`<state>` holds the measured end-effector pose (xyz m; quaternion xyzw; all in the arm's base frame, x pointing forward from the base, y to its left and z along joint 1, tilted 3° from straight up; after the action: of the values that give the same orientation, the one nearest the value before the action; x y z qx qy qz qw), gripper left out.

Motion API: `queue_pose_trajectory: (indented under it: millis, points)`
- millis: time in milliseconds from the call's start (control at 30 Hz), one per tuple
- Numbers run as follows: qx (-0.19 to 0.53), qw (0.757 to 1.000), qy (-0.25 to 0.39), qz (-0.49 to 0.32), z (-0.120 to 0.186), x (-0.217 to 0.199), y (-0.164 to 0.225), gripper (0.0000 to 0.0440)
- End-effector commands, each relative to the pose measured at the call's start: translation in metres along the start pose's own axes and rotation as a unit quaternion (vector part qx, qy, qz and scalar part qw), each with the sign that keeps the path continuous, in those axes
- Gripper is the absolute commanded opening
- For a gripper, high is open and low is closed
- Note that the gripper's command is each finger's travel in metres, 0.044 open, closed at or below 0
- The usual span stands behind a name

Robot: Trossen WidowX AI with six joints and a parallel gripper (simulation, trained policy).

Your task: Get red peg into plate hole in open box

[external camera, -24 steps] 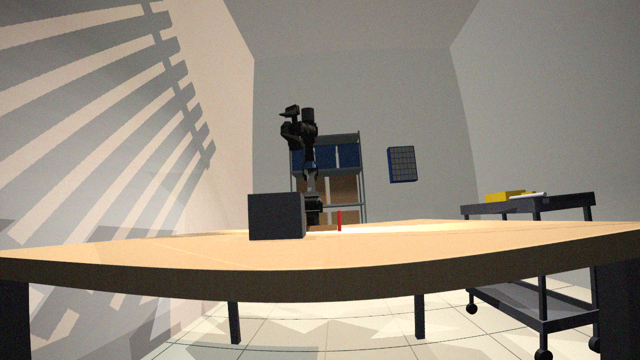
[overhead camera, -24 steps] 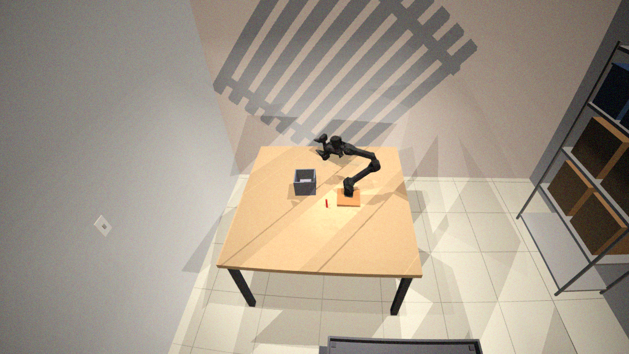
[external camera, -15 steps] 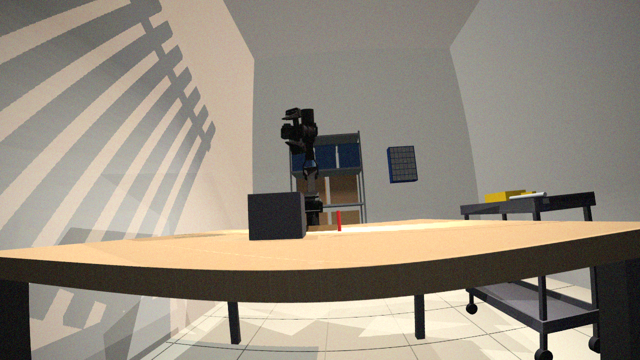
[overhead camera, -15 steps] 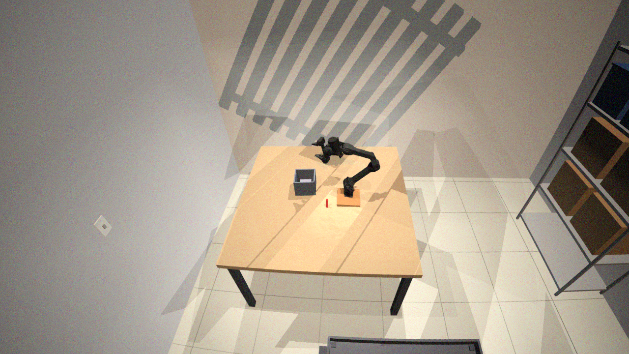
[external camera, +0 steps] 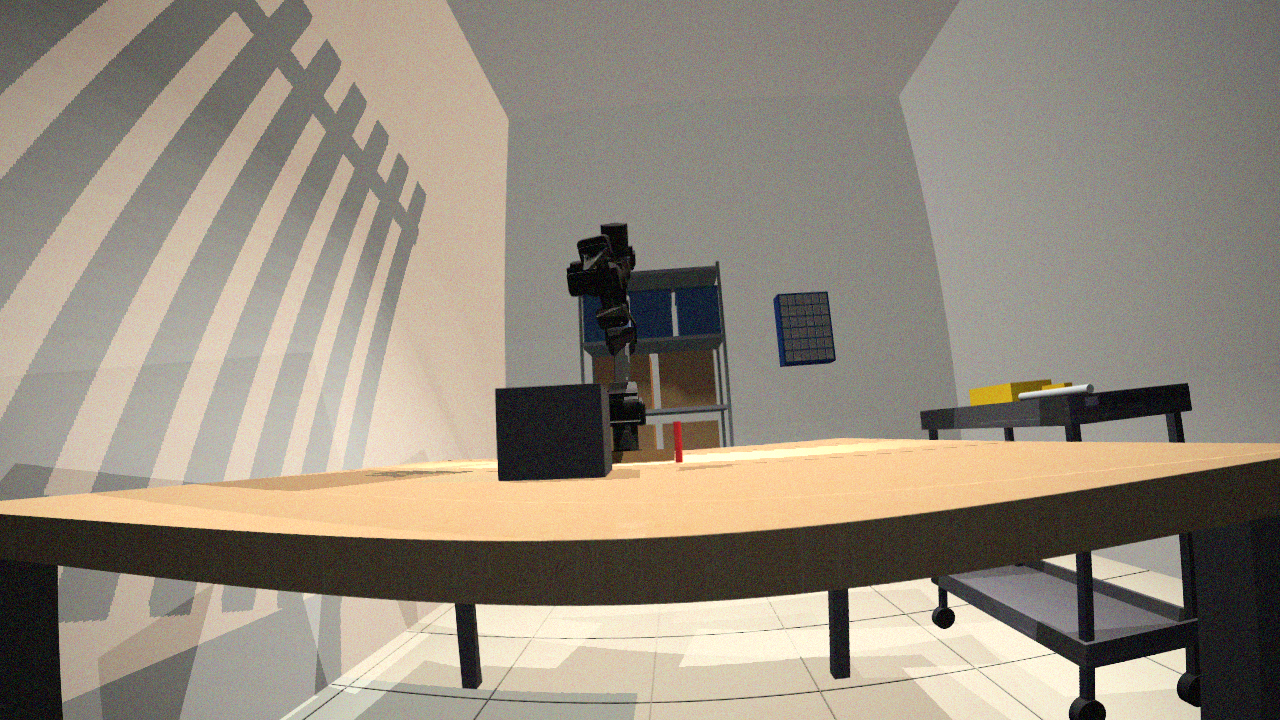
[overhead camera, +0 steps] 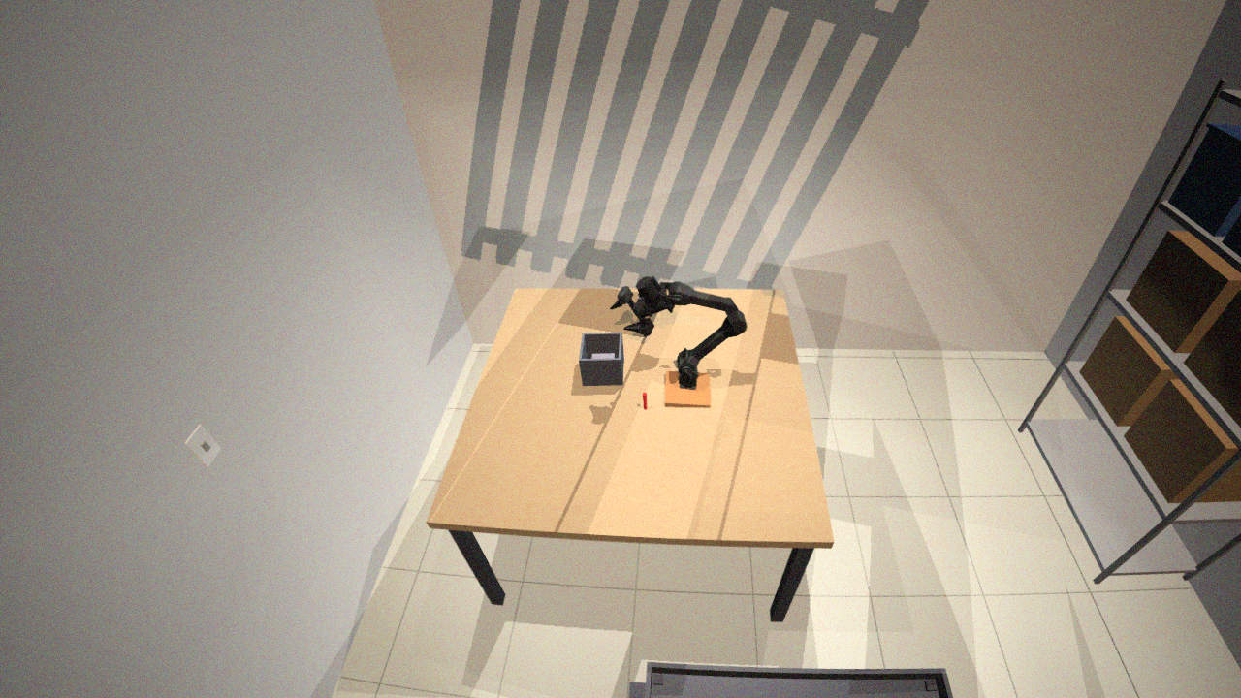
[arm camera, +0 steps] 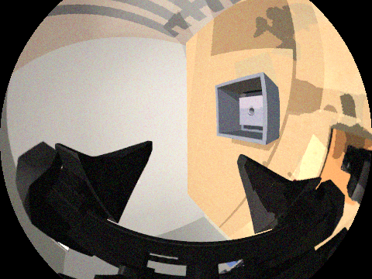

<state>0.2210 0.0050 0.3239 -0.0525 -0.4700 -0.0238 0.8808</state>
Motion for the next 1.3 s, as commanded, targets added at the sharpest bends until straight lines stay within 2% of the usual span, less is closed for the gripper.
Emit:
queue_pose_trajectory:
  millis: [0, 300, 633, 1267]
  points:
    - [0.032, 0.999, 0.037, -0.002, -0.005, -0.01, 0.01, 0.044]
    - [0.111, 0.986, 0.124, 0.007, -0.016, -0.035, 0.043, 0.044]
    - [0.177, 0.958, 0.224, 0.021, -0.02, -0.065, 0.081, 0.044]
    - [0.214, 0.886, 0.401, 0.093, -0.022, -0.135, 0.119, 0.044]
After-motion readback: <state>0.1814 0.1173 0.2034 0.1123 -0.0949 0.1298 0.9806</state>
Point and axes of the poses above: the point midway between the two fingers, 35 mm back from their tips, its own z axis back along the fingers, its own x axis across the jaws, y = z × x, the point moved 3 cm from there along z, back along the fingers, and after that the axes turned 7 degrees about z, right-handed, at the moved point
